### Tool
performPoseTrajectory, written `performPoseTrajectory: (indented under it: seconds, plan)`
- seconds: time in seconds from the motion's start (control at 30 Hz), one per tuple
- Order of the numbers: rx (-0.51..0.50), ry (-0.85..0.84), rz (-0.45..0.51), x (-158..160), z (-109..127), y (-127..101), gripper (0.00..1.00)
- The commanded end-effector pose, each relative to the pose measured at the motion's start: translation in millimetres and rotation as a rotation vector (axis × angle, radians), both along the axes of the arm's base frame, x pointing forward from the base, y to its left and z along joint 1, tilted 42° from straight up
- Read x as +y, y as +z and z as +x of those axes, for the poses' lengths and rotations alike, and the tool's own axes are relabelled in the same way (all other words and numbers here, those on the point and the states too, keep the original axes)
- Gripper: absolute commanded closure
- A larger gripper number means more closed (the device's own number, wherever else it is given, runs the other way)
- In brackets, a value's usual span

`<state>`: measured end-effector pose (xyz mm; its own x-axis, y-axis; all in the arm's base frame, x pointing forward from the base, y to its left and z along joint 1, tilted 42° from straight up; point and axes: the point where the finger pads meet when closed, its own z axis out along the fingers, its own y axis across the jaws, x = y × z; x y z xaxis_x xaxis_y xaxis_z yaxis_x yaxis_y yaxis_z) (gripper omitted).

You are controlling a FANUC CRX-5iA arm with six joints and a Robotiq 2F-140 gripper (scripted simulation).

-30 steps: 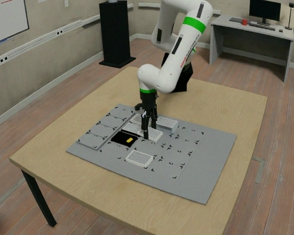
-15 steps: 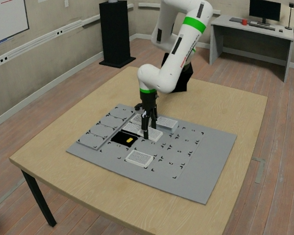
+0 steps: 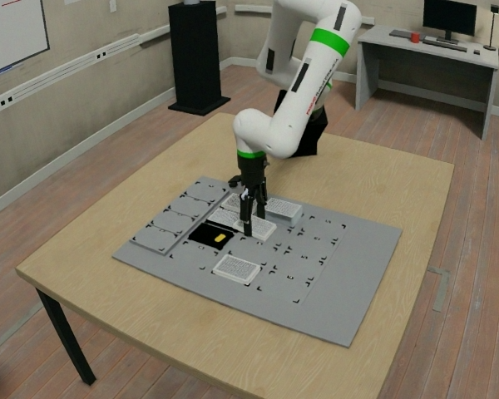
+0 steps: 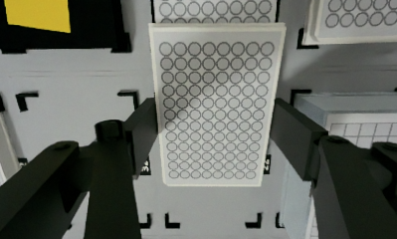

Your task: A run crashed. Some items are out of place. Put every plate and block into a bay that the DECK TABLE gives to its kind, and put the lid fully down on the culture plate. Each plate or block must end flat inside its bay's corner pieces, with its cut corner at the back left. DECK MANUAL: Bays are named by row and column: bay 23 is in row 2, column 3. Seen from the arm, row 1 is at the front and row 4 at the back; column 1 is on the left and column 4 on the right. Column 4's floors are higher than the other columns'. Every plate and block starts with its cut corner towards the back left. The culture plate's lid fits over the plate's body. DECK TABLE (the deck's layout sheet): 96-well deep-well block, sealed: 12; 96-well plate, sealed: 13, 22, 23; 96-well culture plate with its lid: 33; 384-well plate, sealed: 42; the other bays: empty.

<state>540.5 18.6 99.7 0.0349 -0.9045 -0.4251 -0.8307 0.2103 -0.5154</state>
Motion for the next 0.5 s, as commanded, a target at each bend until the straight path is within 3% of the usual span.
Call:
performPoseTrajectory:
  seconds: [0.0,0.47]
  plan:
    - [-0.001,0.000,0.000,-0.4,0.2,0.6,0.41]
    - [-0.001,0.000,0.000,-0.4,0.2,0.6,0.42]
